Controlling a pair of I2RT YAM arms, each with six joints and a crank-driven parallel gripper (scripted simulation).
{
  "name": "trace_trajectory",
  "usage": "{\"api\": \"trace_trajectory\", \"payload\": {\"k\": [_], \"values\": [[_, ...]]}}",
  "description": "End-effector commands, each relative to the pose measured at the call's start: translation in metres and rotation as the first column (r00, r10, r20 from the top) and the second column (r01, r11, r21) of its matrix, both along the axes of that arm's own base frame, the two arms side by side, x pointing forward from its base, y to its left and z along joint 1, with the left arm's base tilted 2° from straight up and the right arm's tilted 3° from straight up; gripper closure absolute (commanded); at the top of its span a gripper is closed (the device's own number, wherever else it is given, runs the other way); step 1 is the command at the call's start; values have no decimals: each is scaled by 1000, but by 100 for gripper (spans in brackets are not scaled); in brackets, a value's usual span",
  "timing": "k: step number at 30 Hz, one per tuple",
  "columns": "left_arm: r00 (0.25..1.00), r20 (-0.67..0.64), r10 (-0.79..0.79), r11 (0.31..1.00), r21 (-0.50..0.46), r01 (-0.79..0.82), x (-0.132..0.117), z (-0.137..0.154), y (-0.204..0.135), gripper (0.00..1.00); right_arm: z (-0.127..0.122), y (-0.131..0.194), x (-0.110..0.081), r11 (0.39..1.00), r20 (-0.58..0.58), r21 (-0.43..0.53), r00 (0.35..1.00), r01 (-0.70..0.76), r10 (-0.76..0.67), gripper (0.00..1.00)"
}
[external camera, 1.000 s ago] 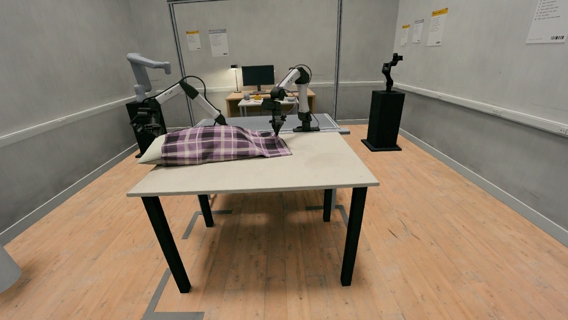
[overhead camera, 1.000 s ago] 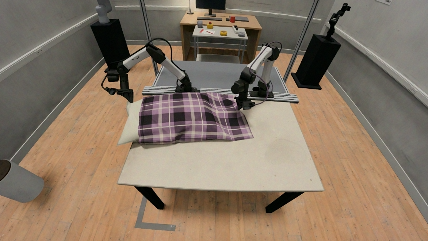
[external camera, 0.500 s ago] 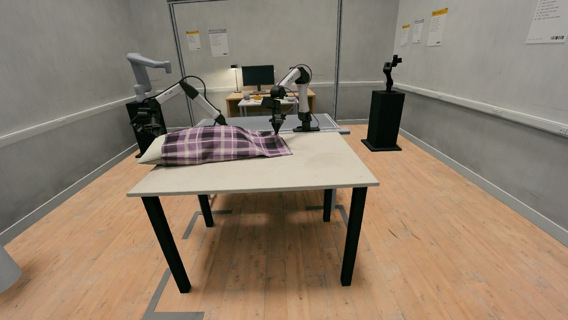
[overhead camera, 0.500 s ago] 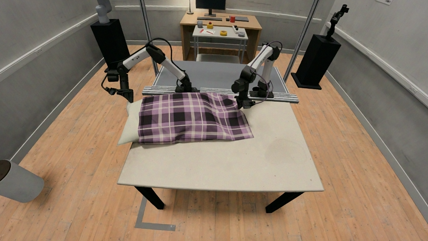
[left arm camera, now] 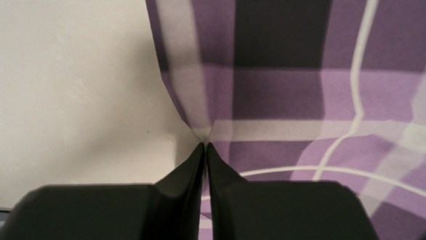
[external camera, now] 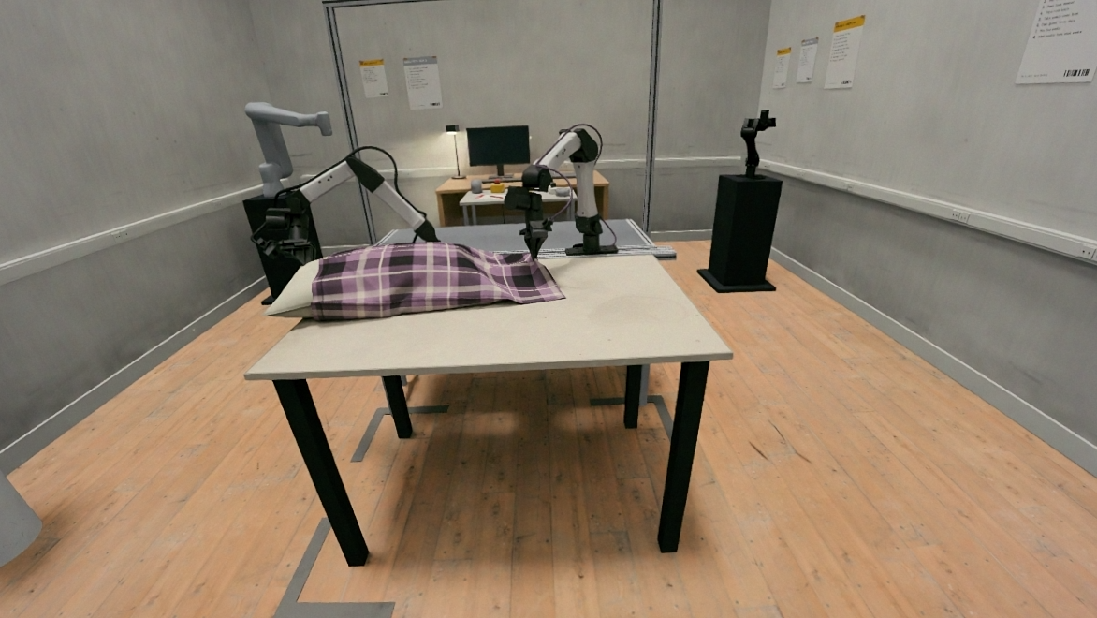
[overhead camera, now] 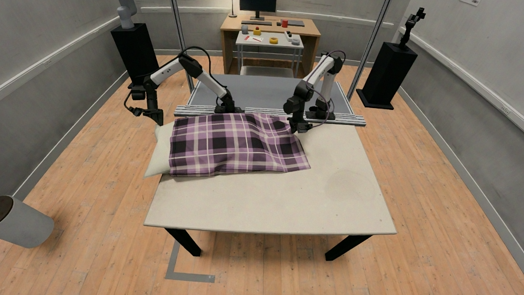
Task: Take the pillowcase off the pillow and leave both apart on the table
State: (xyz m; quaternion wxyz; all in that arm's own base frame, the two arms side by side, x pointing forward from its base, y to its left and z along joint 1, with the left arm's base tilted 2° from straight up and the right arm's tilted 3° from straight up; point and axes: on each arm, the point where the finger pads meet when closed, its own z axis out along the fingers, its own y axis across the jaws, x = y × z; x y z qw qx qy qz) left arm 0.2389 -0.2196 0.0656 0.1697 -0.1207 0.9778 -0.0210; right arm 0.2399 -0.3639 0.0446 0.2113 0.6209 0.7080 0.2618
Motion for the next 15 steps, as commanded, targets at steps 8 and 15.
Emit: {"api": "trace_trajectory", "payload": {"k": [8, 15], "values": [[1000, 29, 8, 1000, -13, -8, 8, 12, 0, 99, -4, 11, 2, 1000, -13, 20, 1000, -23, 24, 99], [999, 45, 8, 1000, -28, -7, 10, 25, -1, 99, -4, 11, 2, 1000, -13, 20, 1000, -23, 24, 99]]}}
